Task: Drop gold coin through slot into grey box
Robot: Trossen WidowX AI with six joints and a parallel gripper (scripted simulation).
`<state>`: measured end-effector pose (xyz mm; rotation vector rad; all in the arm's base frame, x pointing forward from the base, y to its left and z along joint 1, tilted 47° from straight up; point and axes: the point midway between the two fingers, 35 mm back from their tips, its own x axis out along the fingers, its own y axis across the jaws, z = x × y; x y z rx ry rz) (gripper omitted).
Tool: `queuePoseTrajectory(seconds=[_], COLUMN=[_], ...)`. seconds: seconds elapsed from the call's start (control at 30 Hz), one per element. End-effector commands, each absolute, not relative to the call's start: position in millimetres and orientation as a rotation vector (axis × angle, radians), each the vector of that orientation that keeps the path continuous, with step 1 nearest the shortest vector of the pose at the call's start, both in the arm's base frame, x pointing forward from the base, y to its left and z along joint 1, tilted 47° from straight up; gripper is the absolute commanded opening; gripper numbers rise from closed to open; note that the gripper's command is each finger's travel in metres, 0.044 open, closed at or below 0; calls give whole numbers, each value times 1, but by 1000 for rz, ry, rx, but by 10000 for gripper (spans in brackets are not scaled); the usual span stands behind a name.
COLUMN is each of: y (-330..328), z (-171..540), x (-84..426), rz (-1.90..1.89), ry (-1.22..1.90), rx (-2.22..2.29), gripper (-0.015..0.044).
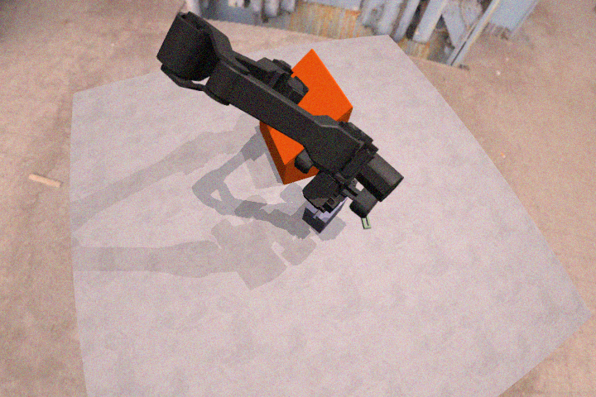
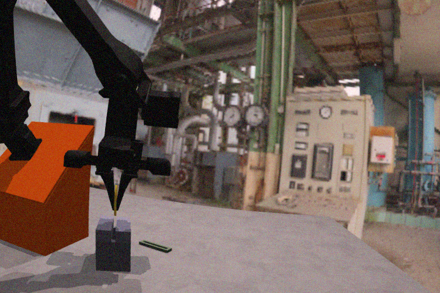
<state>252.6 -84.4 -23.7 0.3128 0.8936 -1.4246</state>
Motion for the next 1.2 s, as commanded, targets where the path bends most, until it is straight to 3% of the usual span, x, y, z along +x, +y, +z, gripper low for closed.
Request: queuePoseTrajectory(seconds=[0.0, 0.87, 1.07, 1.17], y=[-86, -95, -93, -93], z=[-25, -33, -32, -32], x=[250, 249, 251, 251], rz=[-1425, -1427, -1426, -1426], ry=[898, 896, 894, 894], rx=[302, 304, 313, 313], gripper=[0, 0, 157, 161])
